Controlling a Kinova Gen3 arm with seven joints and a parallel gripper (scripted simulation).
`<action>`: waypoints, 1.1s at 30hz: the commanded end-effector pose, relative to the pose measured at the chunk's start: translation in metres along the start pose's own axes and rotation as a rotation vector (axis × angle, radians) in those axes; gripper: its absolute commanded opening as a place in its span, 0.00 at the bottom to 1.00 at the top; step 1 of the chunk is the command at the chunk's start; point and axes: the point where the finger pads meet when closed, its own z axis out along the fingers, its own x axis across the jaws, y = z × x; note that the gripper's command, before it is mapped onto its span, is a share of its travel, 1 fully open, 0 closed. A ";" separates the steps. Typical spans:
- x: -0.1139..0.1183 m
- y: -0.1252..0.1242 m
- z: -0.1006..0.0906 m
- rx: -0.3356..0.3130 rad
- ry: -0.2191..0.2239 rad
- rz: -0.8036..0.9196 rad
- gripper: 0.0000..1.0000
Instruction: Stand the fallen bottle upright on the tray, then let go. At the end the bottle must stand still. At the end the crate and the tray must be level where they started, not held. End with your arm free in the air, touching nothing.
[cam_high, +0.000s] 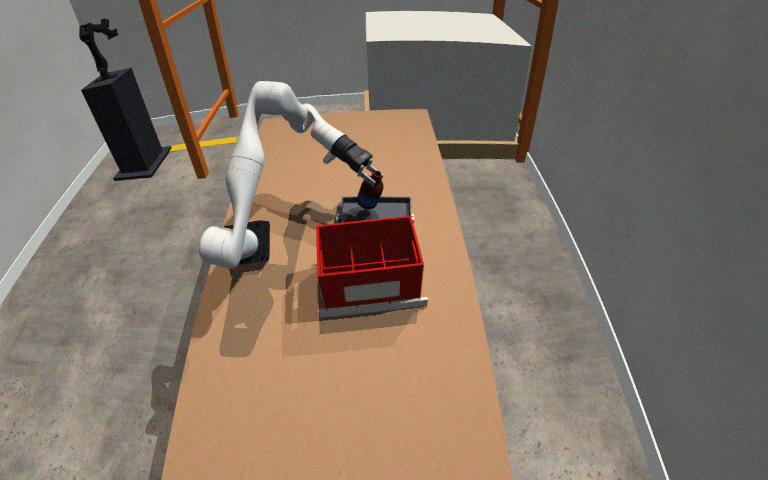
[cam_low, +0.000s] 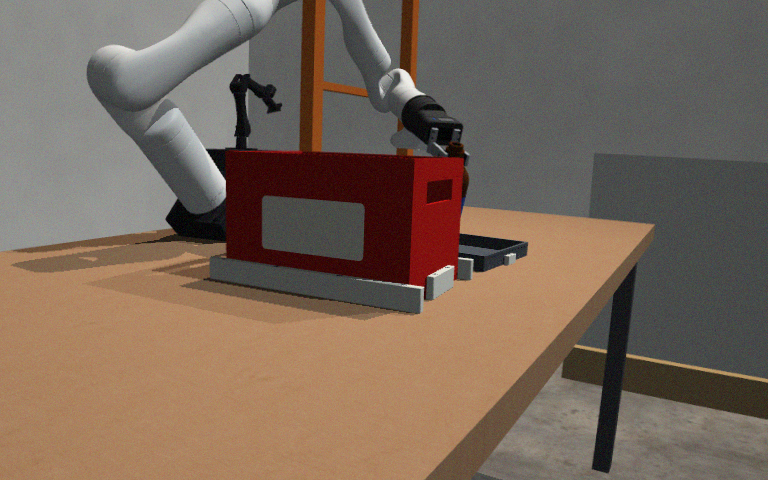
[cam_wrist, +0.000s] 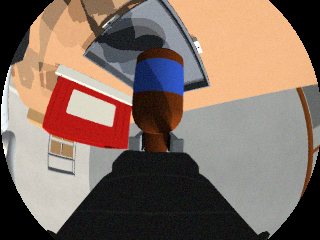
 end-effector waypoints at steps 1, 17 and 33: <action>0.000 -0.002 0.001 -0.001 0.000 0.000 0.00; 0.000 -0.017 0.006 -0.001 0.000 0.000 0.00; 0.000 -0.027 0.010 -0.001 0.000 0.000 0.00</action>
